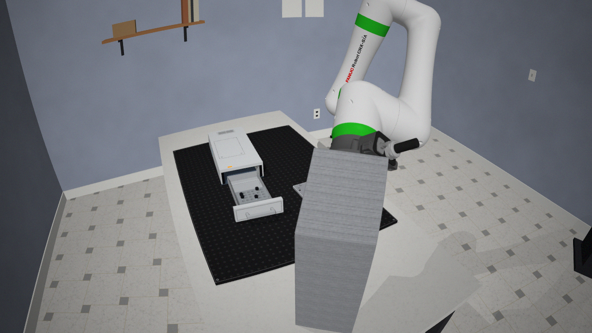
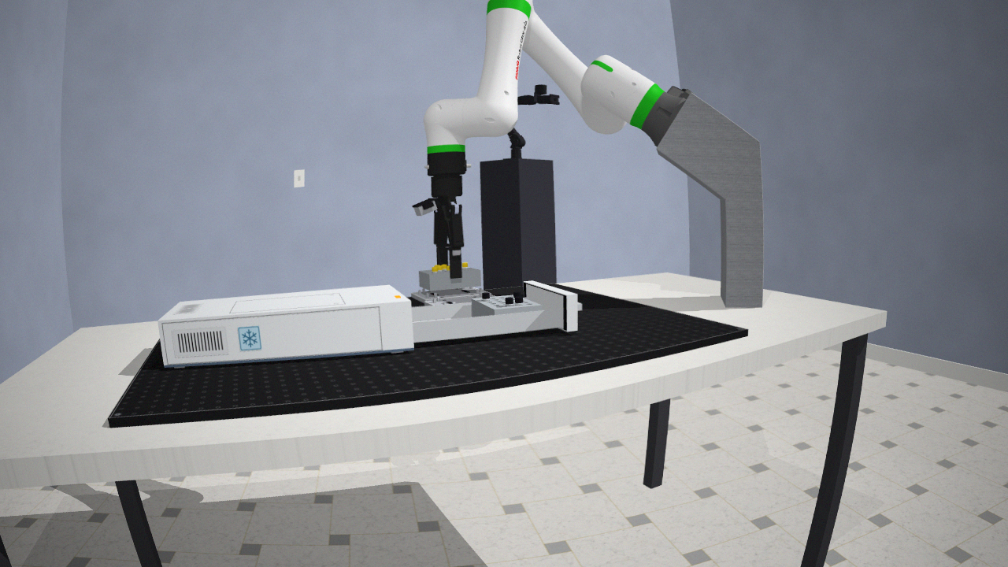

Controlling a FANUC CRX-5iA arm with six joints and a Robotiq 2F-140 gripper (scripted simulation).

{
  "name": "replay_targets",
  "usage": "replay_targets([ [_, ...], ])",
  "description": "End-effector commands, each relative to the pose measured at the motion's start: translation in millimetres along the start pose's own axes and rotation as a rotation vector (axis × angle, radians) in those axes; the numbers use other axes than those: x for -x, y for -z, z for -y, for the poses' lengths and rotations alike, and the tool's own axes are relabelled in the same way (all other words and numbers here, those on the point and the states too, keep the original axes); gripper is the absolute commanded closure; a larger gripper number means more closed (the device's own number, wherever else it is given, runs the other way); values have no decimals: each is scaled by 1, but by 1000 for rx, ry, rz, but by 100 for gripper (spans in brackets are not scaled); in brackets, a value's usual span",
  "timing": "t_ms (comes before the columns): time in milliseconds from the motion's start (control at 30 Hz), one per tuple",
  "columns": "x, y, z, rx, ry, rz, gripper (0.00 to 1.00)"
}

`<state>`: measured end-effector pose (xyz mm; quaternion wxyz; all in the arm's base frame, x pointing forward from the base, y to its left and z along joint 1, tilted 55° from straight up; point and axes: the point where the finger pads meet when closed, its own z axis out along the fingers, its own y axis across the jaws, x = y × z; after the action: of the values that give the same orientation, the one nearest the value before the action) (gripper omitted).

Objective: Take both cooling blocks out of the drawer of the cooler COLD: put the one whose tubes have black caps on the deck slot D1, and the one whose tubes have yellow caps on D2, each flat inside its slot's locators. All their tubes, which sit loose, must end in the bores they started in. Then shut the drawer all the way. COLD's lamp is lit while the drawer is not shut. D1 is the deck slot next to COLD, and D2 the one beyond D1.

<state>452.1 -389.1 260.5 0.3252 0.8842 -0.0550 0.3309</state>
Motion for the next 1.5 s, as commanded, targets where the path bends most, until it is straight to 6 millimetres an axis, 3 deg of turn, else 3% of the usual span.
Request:
replay_targets([
  [0, -1, 0, 0, 1, 0, -1, 90],
  [1467, -1, -6, 0, 1, 0, -1, 90],
])
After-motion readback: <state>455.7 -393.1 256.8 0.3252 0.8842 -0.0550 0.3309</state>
